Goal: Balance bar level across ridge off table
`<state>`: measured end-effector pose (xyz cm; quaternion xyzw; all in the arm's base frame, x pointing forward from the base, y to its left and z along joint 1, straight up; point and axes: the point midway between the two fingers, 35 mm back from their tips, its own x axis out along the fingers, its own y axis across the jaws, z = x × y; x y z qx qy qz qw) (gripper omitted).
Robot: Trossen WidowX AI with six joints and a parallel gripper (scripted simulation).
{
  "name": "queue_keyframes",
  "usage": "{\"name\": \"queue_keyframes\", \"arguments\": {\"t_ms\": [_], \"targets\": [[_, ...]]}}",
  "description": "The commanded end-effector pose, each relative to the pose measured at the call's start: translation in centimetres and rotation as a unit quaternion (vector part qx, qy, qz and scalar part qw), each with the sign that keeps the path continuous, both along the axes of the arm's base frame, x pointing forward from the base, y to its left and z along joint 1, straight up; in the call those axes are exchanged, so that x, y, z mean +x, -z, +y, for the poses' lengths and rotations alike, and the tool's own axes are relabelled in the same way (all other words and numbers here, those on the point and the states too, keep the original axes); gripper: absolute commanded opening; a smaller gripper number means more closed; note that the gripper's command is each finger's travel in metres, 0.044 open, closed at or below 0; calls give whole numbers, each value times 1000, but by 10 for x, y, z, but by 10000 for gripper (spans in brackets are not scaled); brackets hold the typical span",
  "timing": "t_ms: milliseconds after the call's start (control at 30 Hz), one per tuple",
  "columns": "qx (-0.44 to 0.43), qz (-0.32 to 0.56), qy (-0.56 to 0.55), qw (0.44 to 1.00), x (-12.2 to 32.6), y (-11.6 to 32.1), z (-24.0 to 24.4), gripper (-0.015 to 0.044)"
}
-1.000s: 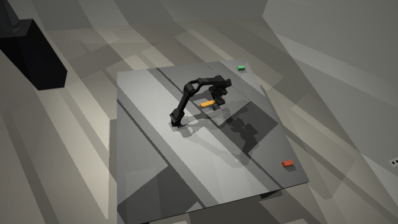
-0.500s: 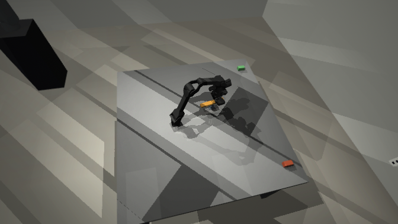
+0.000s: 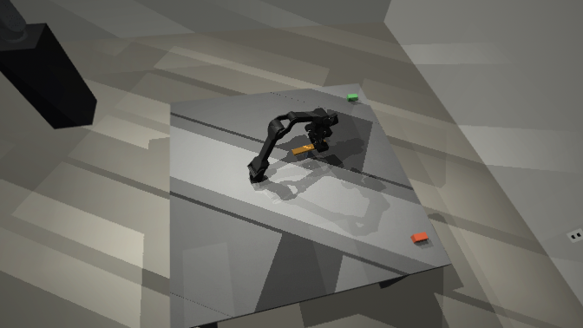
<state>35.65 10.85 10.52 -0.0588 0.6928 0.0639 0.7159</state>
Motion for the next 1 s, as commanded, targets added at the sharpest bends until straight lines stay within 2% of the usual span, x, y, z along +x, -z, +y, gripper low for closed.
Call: {"name": "queue_keyframes", "arguments": {"t_ms": [0, 467, 667, 967], "targets": [[0, 0, 0, 1000, 0, 0, 0, 0], [0, 0, 0, 1000, 0, 0, 0, 0], [0, 0, 0, 1000, 0, 0, 0, 157], [0, 0, 0, 1000, 0, 0, 0, 167]]}}
